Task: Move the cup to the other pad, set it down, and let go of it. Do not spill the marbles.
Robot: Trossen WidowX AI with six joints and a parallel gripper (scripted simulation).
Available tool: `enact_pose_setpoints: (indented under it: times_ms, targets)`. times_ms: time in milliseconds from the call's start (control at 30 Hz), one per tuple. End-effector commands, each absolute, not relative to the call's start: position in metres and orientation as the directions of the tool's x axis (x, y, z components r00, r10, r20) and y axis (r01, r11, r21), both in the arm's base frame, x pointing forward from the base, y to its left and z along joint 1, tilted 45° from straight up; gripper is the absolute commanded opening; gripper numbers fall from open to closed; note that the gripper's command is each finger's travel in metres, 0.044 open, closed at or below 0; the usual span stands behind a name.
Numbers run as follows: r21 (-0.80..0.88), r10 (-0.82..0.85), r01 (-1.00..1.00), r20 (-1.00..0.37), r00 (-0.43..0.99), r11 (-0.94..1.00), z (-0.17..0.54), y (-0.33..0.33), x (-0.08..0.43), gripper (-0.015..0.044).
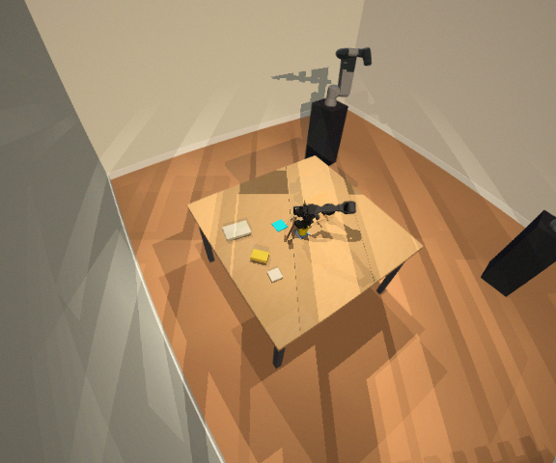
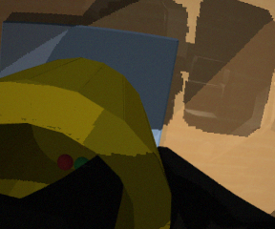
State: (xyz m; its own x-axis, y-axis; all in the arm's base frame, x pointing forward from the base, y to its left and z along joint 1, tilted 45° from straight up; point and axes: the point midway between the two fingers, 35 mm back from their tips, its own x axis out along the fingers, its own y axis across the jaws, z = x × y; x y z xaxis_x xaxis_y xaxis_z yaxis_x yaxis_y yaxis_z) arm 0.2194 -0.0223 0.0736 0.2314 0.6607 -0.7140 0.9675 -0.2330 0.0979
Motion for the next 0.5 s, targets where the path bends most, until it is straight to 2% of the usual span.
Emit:
enact_pose_setpoints:
  times_ms: [0,67,467]
  targets:
    - [0.098,0.661,0.968,-0.714,0.231,-0.232,0.074,-0.022,0.219,0.0020]
    - [0.098,0.661,0.968,-0.714,0.231,-0.232,0.074,-0.022,0.219,0.0000]
    - [0.096,0.657,0.967,-0.717,0.230,-0.235,0.092,-0.042,0.215,0.0000]
